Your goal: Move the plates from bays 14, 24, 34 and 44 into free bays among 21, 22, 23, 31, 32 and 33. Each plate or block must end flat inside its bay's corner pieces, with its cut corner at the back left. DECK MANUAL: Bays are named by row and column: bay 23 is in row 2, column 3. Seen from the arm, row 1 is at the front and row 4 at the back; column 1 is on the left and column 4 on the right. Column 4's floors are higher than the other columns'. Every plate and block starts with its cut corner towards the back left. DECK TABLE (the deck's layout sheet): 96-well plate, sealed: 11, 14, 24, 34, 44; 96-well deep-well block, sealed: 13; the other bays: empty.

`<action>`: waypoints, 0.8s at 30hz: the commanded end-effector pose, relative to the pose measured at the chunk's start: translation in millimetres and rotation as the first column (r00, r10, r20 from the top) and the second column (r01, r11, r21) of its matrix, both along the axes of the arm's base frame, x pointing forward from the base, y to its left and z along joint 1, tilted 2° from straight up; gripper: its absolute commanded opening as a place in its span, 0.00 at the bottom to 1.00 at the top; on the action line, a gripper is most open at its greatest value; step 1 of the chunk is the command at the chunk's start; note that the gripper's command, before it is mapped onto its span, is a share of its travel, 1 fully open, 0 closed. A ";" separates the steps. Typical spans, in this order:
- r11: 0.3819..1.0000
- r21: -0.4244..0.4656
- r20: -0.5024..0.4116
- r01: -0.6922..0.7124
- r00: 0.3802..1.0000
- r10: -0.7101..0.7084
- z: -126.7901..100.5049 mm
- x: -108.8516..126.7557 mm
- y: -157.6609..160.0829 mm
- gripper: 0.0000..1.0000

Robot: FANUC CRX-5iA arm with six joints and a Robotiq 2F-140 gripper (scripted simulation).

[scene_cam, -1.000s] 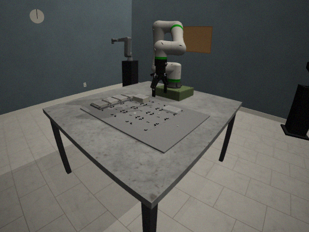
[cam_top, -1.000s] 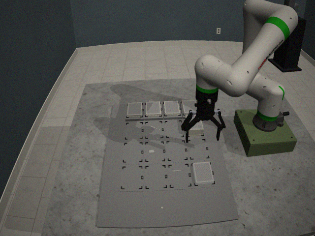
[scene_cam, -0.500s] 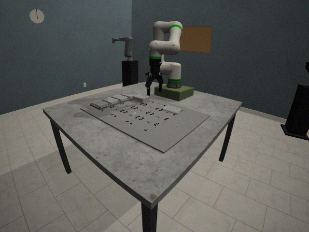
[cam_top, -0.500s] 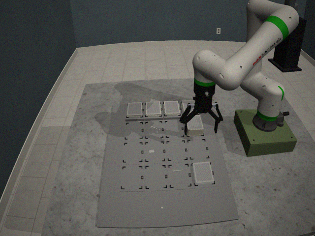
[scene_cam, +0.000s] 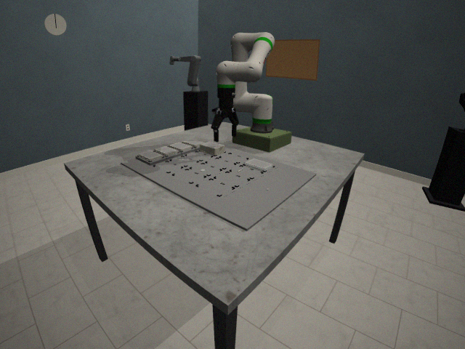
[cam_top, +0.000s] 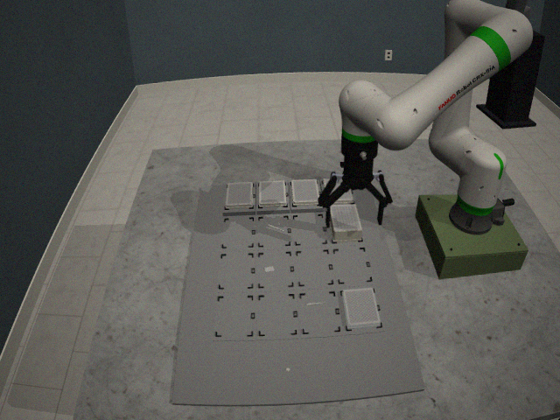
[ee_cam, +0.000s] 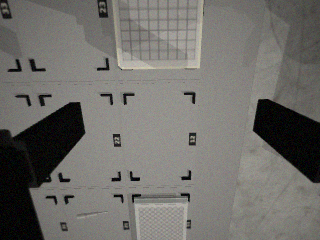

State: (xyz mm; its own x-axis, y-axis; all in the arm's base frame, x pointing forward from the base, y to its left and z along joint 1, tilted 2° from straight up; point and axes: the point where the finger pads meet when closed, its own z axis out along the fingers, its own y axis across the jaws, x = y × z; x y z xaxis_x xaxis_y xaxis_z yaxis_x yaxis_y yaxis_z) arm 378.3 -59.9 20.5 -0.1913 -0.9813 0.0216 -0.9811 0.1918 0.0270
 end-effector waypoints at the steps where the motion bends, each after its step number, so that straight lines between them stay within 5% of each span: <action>1: 1.000 0.001 0.001 -0.001 1.000 0.001 1.0 -2.2 -16.7 1.00; 24: 1.000 0.000 0.001 -0.001 1.000 0.001 2.6 -16.7 -91.4 1.00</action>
